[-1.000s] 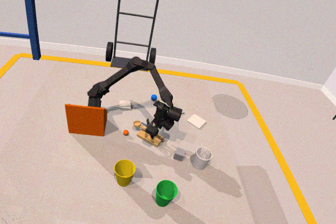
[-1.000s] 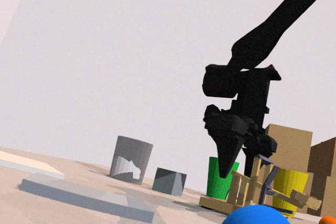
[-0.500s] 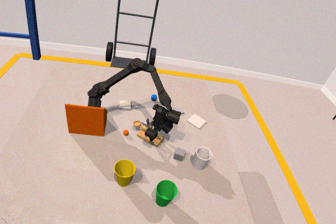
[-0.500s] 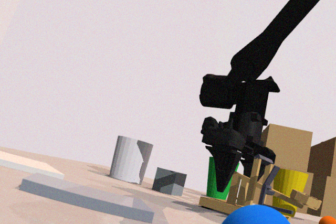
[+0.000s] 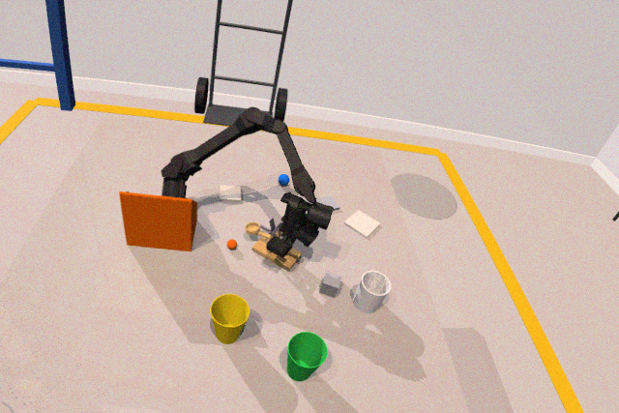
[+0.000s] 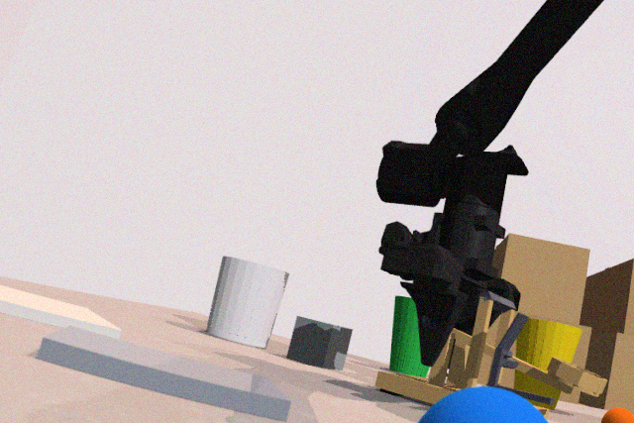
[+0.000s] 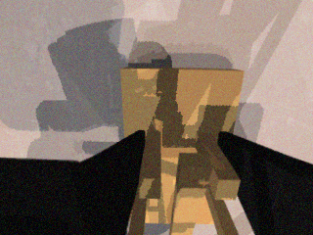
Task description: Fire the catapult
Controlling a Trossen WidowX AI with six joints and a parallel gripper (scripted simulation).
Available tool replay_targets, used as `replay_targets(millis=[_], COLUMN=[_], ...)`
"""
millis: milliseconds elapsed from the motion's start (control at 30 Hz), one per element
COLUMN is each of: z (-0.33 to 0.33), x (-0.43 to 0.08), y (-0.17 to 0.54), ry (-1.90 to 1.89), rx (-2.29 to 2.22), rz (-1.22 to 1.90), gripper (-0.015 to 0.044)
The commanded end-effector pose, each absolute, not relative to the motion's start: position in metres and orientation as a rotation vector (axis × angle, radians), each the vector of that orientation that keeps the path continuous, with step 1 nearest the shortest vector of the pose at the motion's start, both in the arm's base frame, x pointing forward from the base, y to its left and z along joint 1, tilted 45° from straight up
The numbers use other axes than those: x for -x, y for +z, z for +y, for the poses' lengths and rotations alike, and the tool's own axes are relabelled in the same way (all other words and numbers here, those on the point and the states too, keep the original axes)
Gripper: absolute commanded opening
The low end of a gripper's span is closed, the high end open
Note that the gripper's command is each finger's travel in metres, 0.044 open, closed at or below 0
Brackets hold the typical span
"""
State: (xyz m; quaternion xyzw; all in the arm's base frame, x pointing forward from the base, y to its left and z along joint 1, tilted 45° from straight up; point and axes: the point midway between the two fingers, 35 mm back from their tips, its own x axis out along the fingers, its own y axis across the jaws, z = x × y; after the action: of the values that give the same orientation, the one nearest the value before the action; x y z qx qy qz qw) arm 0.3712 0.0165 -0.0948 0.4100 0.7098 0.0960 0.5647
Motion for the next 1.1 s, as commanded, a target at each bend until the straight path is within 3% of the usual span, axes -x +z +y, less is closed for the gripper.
replay_targets(millis=[0, 67, 233, 1067], z=[0.017, 0.017, -0.017, 0.005], x=[-0.371, -0.371, -0.373, -0.374], y=[-0.094, -0.094, -0.061, -0.083], ry=[0.228, 0.228, 0.224, 0.224], rx=[-0.965, -0.965, -0.963, -0.969], rz=[1.669, 1.669, 1.669, 1.672], gripper=[0.0125, 0.0111, 0.0000, 0.0000])
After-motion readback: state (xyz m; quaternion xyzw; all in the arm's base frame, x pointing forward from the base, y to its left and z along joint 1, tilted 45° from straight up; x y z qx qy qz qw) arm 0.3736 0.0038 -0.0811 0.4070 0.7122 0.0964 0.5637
